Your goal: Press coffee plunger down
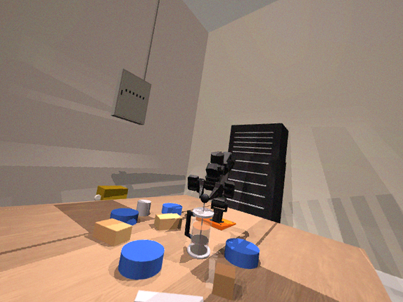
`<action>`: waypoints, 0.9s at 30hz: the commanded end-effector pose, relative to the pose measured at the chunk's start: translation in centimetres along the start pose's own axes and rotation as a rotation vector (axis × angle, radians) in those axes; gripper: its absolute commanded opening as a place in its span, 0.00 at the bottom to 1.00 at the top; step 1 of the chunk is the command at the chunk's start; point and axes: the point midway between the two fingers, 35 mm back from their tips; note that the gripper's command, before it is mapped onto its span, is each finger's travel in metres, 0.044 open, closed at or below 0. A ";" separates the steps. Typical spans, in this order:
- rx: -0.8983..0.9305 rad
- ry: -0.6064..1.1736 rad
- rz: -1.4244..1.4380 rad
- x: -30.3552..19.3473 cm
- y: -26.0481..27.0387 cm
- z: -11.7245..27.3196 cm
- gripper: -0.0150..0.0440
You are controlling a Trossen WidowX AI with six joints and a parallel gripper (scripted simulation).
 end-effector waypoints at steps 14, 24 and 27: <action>-0.013 0.059 -0.009 -1.6 -0.3 -0.9 0.47; -0.013 0.059 -0.009 -1.4 -0.3 -1.0 0.47; -0.013 0.059 -0.009 -1.4 -0.3 -1.1 0.47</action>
Point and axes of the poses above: the point midway between the two fingers, 35 mm back from their tips, its own z axis back along the fingers, its own y axis across the jaws, x = y × z, and after that the axes turned 12 degrees about -z, right-handed
